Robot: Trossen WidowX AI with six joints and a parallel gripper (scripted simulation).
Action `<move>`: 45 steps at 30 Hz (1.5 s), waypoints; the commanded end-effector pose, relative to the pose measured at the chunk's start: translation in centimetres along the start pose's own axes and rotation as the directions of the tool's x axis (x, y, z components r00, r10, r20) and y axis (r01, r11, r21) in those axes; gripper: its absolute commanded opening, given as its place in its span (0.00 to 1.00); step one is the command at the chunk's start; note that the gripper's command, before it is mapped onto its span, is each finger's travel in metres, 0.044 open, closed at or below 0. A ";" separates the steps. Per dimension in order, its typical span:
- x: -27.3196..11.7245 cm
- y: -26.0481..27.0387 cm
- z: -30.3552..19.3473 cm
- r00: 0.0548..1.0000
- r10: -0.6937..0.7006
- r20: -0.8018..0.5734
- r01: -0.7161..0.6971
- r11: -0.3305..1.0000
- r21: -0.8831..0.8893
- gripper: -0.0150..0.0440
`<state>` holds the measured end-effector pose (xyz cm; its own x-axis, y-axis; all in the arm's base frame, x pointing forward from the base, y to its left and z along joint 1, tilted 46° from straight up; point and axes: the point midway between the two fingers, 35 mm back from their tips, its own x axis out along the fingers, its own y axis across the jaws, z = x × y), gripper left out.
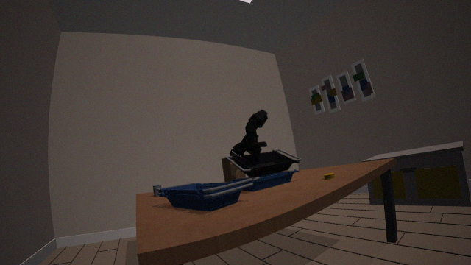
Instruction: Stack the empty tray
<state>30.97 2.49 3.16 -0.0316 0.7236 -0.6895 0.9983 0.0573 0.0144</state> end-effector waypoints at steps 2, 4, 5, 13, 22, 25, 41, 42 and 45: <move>0.2 -0.2 -0.2 1.000 0.006 0.005 -0.006 1.000 -0.007 0.25; 0.4 -0.3 -0.2 1.000 0.006 0.005 -0.006 1.000 -0.007 0.25; 0.6 -0.4 -0.2 1.000 0.006 0.005 -0.006 1.000 -0.007 0.25; 1.3 -0.8 -0.2 1.000 0.006 0.005 -0.006 1.000 -0.007 0.25; 2.1 -1.2 -0.2 1.000 0.005 0.004 -0.005 1.000 -0.007 0.25; 2.5 -1.3 -0.2 1.000 0.005 0.004 -0.005 1.000 -0.007 0.25; 4.0 -1.8 -0.1 1.000 0.005 0.004 -0.005 1.000 -0.007 0.25; 4.1 -1.8 -0.1 1.000 0.005 0.004 -0.005 1.000 -0.007 0.25; 4.5 -1.9 -0.1 1.000 0.005 0.003 -0.005 1.000 -0.007 0.25</move>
<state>29.12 5.18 0.38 -0.0171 0.7221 -0.6916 0.9985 0.0482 0.0256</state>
